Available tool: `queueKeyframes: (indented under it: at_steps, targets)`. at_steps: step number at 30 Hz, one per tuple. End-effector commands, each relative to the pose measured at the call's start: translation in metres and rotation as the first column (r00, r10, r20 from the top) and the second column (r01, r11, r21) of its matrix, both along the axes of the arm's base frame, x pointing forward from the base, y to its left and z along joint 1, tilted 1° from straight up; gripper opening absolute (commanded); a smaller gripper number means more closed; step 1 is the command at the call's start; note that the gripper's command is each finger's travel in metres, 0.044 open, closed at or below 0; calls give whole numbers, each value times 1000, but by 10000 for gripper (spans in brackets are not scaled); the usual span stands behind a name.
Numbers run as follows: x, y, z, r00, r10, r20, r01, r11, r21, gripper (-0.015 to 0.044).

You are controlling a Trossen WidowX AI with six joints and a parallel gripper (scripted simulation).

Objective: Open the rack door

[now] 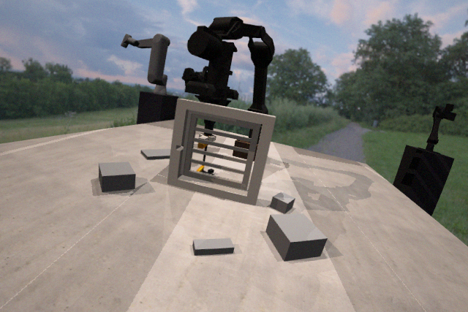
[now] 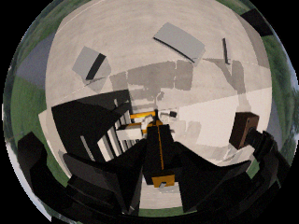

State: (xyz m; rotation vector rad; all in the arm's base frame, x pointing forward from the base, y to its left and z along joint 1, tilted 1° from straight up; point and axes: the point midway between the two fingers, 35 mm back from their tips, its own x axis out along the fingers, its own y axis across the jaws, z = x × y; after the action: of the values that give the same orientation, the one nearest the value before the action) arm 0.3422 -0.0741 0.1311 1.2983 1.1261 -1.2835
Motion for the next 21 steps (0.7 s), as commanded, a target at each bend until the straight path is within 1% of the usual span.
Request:
queueKeyframes:
  at_steps: [1,7,17,19,21]
  targets:
    - [1,0,0,997,-80,4,80,997,3,28]
    - [1,0,0,997,-80,4,80,997,3,28]
    - [1,0,0,997,-80,4,80,997,3,290]
    - [1,0,0,997,-72,4,72,997,3,300]
    - [1,0,0,1000,-7,4,7,1000,1,300]
